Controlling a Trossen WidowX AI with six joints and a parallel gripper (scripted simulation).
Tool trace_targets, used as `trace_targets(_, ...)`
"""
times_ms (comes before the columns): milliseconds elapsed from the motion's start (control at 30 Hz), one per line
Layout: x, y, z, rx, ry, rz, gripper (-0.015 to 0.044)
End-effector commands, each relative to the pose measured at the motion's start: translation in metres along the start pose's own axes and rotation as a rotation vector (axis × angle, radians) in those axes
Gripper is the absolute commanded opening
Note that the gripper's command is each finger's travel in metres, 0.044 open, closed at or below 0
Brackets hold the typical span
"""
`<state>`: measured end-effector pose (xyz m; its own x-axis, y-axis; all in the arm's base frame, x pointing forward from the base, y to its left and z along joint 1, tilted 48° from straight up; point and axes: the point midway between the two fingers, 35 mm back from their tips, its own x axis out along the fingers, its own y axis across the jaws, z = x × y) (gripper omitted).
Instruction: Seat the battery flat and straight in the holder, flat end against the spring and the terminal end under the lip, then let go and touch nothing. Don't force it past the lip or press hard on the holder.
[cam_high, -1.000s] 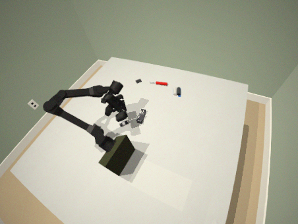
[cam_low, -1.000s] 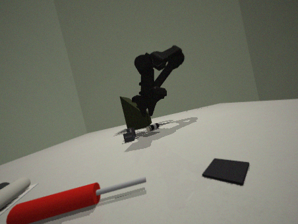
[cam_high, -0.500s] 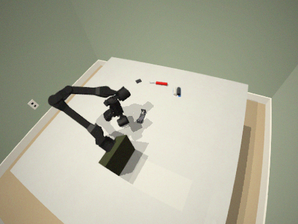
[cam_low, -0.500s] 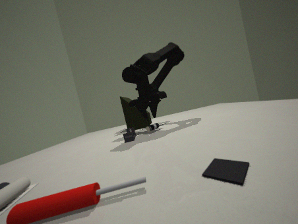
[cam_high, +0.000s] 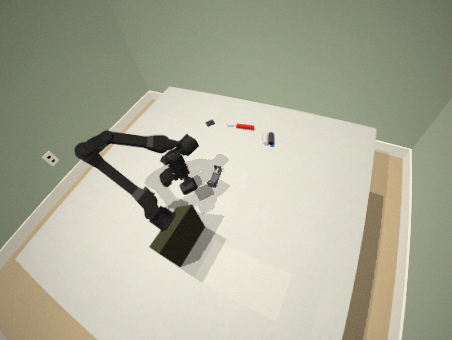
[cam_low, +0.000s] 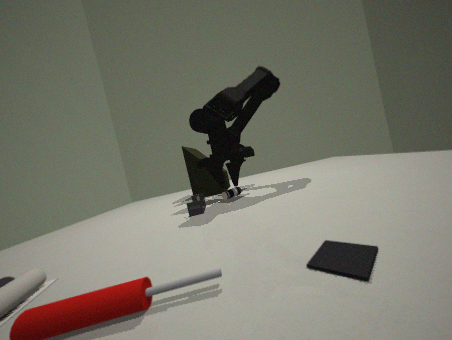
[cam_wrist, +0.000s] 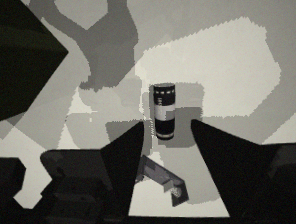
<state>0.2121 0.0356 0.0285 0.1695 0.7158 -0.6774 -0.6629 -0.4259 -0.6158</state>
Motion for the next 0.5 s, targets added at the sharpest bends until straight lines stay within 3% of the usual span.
trace_targets(0,0.008,0.001,0.003,0.008,-0.011,-0.001,0.0241)
trace_targets(467,0.028,0.001,0.005,0.007,-0.015,-0.005,0.0241)
